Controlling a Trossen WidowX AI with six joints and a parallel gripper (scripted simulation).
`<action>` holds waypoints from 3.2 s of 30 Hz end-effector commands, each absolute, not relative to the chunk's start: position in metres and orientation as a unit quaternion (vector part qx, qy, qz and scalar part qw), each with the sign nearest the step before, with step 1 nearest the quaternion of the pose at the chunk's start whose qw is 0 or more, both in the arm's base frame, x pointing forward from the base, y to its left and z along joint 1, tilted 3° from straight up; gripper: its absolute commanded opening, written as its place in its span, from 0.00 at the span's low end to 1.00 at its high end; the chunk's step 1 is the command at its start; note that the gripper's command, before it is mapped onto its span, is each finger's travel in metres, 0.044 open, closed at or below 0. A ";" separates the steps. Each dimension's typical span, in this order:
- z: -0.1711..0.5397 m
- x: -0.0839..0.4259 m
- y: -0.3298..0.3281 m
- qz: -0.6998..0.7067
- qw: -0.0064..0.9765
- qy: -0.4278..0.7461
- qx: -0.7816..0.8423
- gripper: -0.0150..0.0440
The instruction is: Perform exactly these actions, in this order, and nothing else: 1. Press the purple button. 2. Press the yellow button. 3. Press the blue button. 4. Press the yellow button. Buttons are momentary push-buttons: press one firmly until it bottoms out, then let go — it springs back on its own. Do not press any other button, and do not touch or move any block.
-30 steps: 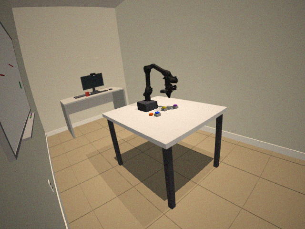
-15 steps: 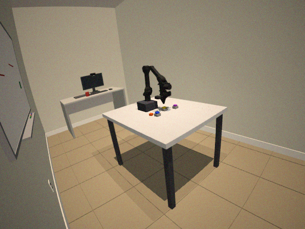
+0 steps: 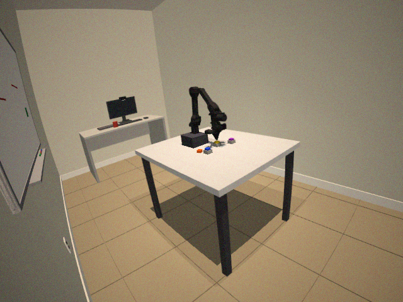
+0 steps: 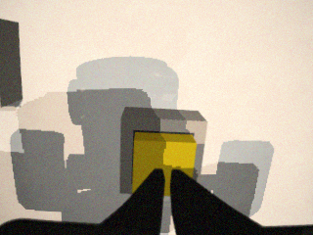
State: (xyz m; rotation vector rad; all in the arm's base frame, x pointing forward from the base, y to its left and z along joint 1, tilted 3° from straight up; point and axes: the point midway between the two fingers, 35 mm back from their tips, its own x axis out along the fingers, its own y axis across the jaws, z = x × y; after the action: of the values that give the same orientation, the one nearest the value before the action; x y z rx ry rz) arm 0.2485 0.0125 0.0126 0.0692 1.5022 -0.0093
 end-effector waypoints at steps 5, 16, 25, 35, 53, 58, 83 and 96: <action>-0.002 0.248 0.014 -0.003 0.728 0.684 0.032 0.29; -0.007 0.248 0.014 -0.003 0.728 0.684 0.032 0.29; -0.007 0.248 0.014 -0.003 0.728 0.684 0.032 0.29; 0.027 0.246 0.012 -0.003 0.728 0.684 0.032 0.29; 0.092 0.281 -0.067 -0.006 0.729 0.683 0.029 0.29; 0.088 0.293 -0.141 -0.008 0.730 0.683 0.026 0.29; 0.011 0.298 -0.143 -0.008 0.730 0.683 0.027 0.29; -0.008 0.299 -0.142 -0.008 0.730 0.683 0.027 0.29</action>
State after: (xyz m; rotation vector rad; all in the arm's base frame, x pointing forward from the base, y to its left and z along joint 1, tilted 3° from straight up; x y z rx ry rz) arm 0.3001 -0.1433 -0.0022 0.0528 1.4983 -0.0214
